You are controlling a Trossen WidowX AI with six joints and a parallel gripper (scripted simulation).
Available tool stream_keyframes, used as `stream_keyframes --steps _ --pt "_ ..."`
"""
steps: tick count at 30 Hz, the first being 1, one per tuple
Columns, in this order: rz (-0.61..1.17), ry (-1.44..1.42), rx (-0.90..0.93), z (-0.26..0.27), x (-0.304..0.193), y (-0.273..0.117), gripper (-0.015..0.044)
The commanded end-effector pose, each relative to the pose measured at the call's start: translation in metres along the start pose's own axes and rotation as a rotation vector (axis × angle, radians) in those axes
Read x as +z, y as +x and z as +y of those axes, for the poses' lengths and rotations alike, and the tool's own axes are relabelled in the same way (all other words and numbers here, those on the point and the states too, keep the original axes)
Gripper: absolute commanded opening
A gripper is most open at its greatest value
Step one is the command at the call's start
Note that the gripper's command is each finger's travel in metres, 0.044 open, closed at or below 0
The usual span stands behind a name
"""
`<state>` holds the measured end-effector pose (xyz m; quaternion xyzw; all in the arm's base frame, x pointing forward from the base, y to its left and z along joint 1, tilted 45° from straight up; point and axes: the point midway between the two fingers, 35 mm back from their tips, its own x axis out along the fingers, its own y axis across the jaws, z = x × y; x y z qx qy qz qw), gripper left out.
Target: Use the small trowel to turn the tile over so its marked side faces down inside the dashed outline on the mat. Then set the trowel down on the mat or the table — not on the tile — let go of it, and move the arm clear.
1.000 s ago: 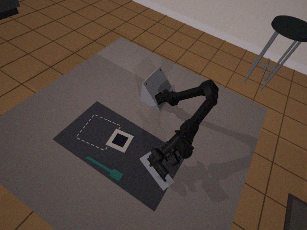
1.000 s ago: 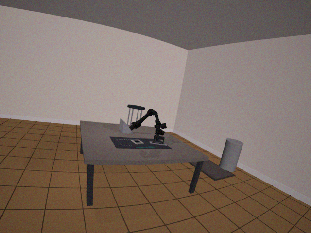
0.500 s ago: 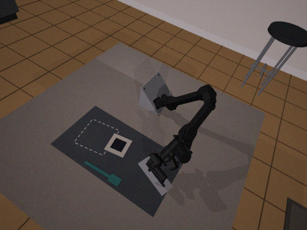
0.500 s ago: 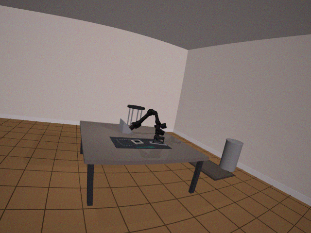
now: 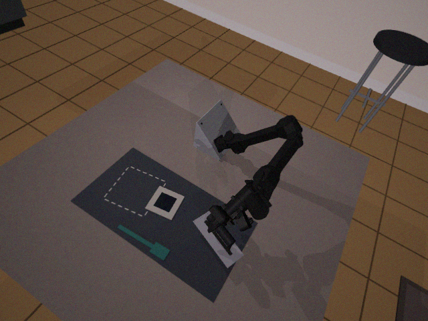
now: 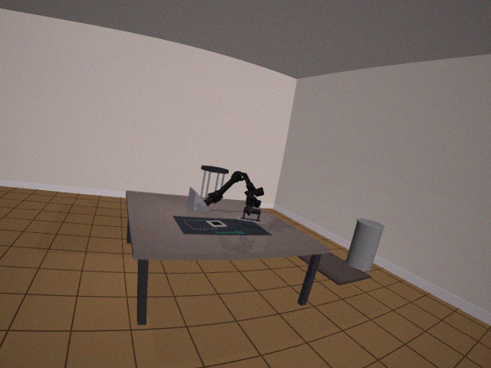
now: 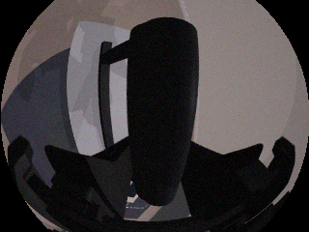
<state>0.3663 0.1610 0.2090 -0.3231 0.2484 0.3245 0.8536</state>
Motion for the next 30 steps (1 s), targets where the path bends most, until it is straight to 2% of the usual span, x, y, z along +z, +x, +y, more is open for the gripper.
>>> stream_keyframes --steps 1,9,30 --pt "-0.009 -0.002 -0.012 -0.005 0.002 -0.006 0.0" --pt "-0.017 -0.005 -0.009 -0.006 0.0 -0.004 0.0" --pt "-0.31 -0.152 0.038 -0.005 -0.072 0.012 0.0"
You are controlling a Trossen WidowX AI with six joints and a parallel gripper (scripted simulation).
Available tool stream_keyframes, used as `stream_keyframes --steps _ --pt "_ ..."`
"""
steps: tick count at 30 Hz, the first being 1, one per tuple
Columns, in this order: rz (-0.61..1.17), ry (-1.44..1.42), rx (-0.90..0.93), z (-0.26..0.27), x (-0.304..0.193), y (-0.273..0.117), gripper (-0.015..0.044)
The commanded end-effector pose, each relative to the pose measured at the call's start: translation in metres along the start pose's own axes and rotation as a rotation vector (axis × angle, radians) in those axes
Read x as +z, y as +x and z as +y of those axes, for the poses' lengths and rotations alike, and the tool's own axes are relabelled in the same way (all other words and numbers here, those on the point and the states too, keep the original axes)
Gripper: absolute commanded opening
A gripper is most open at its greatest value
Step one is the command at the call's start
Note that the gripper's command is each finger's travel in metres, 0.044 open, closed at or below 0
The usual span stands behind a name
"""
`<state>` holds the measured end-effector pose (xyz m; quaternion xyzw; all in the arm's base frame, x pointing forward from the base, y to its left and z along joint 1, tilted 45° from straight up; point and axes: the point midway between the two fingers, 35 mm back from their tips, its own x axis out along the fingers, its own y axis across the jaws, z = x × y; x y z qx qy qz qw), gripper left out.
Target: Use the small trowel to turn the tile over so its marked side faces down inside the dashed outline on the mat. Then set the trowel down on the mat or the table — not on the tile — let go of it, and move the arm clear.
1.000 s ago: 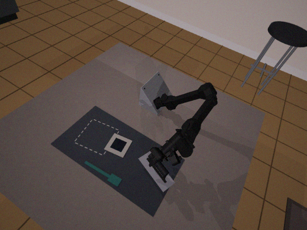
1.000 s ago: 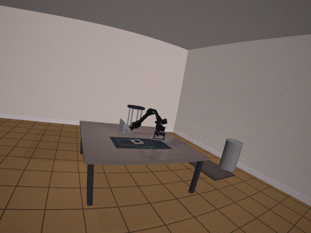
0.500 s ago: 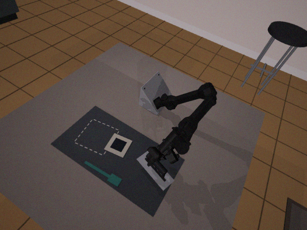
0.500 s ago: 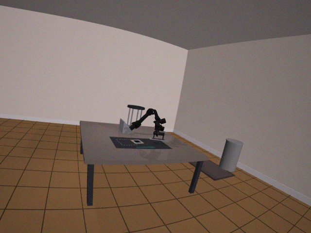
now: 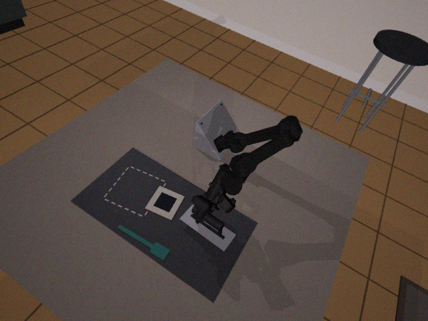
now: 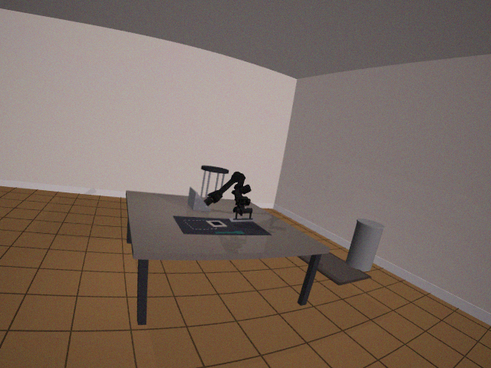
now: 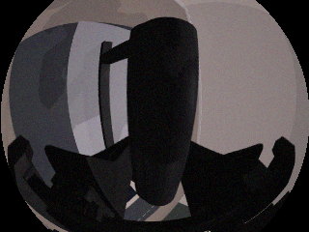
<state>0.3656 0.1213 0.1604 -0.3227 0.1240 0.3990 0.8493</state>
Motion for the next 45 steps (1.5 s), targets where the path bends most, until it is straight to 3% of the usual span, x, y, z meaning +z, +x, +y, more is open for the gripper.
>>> stream_keyframes --steps 1,16,45 --pt "-0.064 -0.044 -0.011 0.001 -0.013 -0.007 0.0" --pt "-0.196 -0.151 -0.023 0.018 -0.039 -0.027 0.0" --pt "-0.197 -0.15 -0.023 0.048 -0.042 0.0 0.0"
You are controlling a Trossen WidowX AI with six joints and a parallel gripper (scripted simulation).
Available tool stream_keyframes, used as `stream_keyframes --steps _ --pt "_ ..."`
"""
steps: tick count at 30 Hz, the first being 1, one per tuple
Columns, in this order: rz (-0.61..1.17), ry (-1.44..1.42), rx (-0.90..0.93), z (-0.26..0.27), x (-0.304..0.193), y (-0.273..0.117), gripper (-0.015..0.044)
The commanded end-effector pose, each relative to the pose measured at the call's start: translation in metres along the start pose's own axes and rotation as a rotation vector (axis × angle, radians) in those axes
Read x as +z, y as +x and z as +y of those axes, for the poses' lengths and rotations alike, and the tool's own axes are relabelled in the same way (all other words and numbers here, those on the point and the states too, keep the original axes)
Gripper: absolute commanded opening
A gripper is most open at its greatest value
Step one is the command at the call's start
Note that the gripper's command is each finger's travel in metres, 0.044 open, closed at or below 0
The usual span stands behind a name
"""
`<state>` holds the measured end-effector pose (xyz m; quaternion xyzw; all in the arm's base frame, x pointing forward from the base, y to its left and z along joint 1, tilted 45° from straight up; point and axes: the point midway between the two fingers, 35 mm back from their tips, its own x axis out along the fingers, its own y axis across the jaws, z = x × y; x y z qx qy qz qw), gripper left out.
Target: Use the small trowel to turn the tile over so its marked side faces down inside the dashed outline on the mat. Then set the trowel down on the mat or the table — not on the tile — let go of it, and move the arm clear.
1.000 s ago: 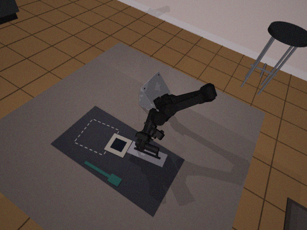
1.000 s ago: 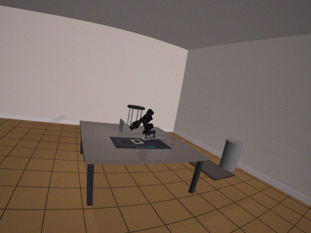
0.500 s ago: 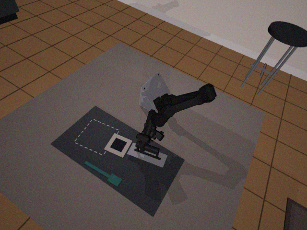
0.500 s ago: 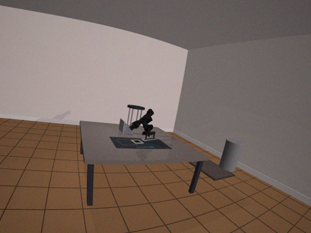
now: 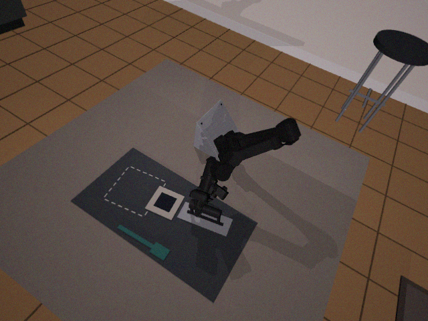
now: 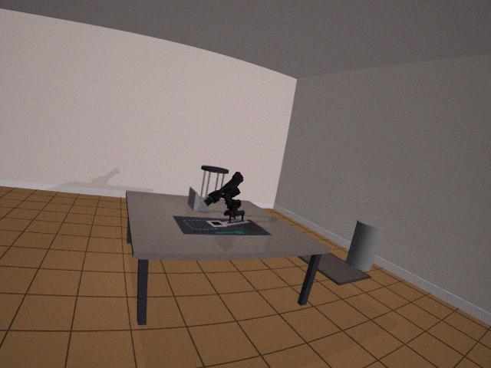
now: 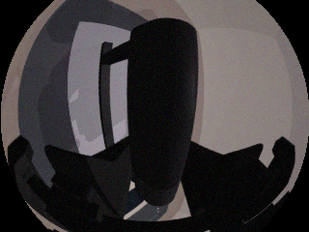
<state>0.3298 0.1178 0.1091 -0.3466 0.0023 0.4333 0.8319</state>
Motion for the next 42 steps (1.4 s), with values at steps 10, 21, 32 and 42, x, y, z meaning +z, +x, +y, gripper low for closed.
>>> stream_keyframes --steps 10,21,32,42 --pt "0.011 0.006 -0.01 -0.002 -0.018 0.001 0.0" --pt "0.012 0.005 -0.009 -0.004 -0.036 -0.001 0.0" --pt "0.011 0.005 -0.01 -0.004 -0.054 -0.003 0.0" --pt "0.021 -0.007 -0.011 -0.006 -0.057 -0.004 0.0"
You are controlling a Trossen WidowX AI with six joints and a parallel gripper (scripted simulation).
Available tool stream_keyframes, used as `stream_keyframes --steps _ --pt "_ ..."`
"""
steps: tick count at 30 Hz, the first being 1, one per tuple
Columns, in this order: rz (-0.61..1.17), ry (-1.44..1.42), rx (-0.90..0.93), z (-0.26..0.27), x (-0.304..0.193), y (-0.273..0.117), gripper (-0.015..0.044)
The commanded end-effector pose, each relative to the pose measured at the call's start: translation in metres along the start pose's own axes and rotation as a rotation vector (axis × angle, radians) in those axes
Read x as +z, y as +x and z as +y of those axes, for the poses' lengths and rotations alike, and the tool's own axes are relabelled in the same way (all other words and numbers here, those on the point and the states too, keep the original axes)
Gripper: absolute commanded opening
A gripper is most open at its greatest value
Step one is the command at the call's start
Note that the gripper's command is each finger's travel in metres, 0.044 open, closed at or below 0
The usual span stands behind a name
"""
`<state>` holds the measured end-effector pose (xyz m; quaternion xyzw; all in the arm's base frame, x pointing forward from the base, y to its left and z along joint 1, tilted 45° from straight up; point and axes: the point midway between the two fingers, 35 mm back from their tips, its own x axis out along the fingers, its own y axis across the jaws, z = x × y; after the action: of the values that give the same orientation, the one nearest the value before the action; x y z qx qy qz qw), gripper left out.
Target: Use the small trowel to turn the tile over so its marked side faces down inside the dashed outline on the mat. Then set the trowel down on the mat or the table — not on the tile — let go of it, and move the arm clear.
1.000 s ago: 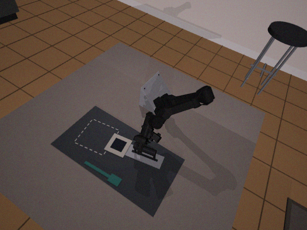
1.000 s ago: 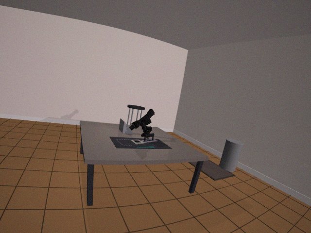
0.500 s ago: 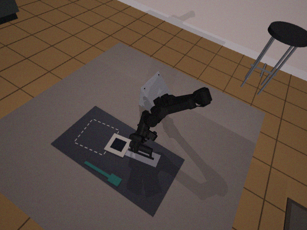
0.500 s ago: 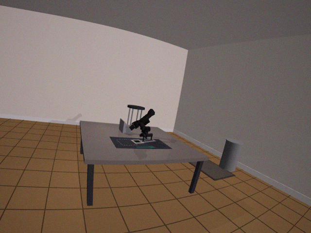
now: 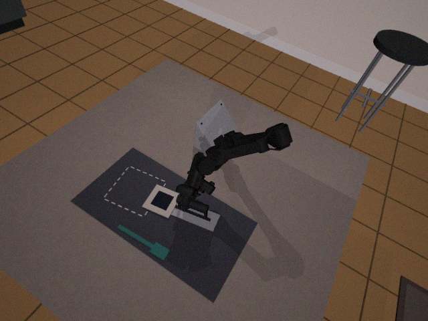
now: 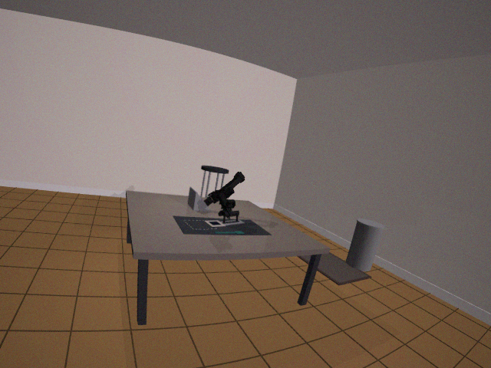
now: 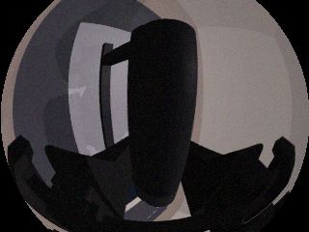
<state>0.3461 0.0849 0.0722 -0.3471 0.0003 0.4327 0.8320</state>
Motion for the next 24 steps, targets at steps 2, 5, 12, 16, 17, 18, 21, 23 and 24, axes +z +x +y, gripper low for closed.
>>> stream_keyframes --steps 2,5,12,16,17,18,21,23,24 --pt "0.042 -0.026 -0.009 -0.005 -0.003 -0.004 0.0" --pt "0.07 -0.059 -0.008 -0.011 -0.001 -0.009 0.0" --pt "0.081 -0.073 -0.007 -0.024 -0.005 -0.02 0.0" --pt "0.082 -0.073 -0.007 -0.032 -0.011 -0.027 0.0" --pt "0.082 -0.074 -0.007 -0.034 -0.013 -0.029 0.0" --pt "0.082 -0.074 -0.007 -0.035 -0.015 -0.031 0.0" --pt "0.083 -0.074 -0.007 -0.041 -0.021 -0.035 0.0" --pt "0.083 -0.074 -0.007 -0.044 -0.026 -0.038 0.0" --pt "0.083 -0.075 -0.007 -0.045 -0.028 -0.039 0.0"
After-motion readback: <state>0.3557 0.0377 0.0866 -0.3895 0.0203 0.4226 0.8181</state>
